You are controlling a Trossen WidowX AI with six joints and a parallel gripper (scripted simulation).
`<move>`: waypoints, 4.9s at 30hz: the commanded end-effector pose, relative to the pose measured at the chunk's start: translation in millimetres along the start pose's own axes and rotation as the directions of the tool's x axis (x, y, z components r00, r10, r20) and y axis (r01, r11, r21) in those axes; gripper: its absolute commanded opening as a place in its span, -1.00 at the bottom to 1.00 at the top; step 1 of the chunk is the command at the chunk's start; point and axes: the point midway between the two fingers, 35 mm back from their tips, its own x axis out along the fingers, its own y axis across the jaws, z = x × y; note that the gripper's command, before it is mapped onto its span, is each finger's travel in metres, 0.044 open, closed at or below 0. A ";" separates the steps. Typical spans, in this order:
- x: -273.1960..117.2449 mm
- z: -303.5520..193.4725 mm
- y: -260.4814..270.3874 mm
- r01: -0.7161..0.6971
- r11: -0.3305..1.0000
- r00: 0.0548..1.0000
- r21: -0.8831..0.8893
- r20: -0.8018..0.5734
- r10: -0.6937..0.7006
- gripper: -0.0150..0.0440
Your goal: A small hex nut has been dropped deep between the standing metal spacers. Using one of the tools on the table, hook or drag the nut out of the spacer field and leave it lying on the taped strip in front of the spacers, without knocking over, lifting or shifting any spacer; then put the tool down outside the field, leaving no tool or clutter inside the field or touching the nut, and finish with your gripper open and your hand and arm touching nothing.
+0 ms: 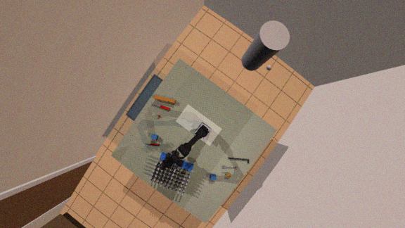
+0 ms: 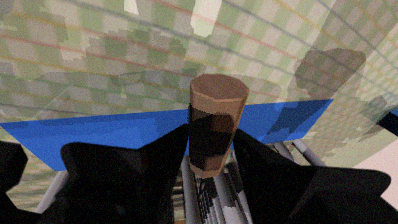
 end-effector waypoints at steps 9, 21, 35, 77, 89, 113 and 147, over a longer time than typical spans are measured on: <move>9.6 2.8 2.2 -0.004 1.000 1.000 0.002 -0.004 0.004 -0.49; 8.7 7.5 2.0 -0.004 1.000 1.000 0.001 -0.004 0.004 -0.49; 7.2 14.7 1.4 -0.003 1.000 1.000 0.000 -0.002 0.003 -0.49; 1.7 37.6 0.9 -0.003 1.000 1.000 -0.001 0.001 0.003 -0.49; -0.1 44.4 0.9 -0.003 1.000 1.000 -0.001 0.002 0.003 -0.49; -3.9 58.5 0.8 -0.003 1.000 1.000 0.000 0.004 0.003 -0.49; -9.7 79.6 0.9 -0.004 1.000 1.000 0.000 0.006 0.004 -0.49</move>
